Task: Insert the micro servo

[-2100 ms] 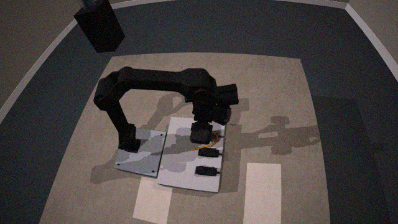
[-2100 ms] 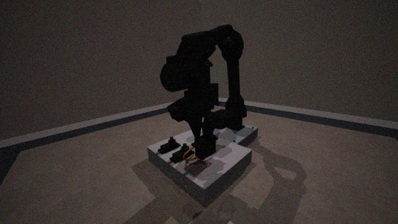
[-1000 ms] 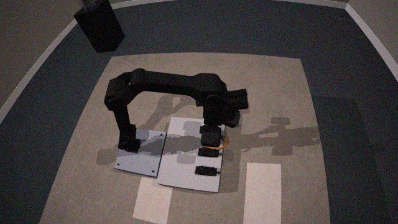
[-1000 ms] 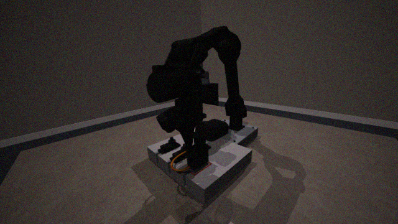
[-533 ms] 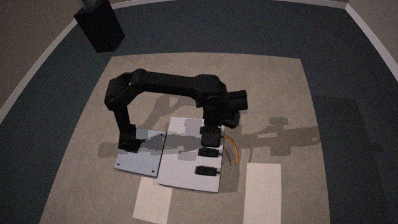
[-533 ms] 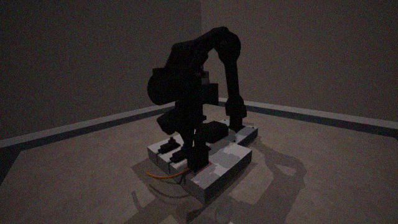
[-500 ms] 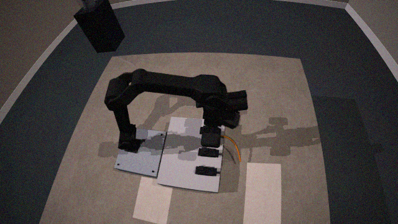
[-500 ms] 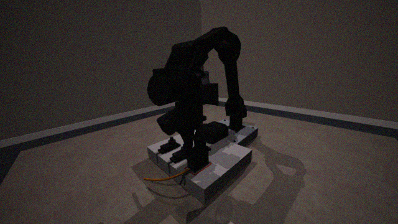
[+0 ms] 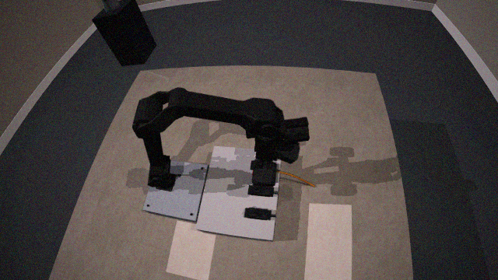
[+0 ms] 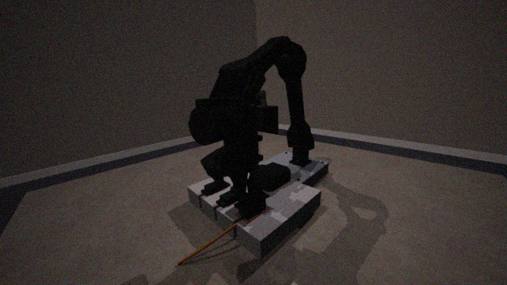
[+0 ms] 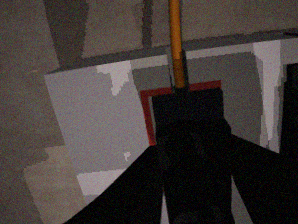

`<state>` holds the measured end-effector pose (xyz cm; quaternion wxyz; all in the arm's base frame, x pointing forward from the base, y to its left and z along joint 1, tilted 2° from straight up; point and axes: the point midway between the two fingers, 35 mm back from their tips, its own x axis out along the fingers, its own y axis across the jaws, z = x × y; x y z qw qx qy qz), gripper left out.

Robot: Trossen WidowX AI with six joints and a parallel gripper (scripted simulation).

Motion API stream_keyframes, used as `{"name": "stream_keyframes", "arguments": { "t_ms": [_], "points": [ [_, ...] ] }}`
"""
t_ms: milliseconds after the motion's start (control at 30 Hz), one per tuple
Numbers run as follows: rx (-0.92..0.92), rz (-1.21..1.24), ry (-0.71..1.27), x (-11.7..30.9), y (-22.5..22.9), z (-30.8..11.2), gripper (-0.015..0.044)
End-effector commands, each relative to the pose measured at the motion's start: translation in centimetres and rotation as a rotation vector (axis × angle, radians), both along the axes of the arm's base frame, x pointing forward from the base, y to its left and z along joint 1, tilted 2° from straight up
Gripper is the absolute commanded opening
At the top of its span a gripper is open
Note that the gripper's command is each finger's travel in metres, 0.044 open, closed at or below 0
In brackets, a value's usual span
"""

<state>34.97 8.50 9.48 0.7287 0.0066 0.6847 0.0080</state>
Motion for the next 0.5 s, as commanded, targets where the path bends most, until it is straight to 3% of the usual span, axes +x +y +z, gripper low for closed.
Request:
{"name": "stream_keyframes", "arguments": {
  "t_ms": [0,467],
  "points": [
    [0.002,0.004,-0.005,0.0,0.0,-0.3,0.0000],
    [0.002,0.004,-0.004,0.1,0.1,-1.7,0.0000]
  ]
}}
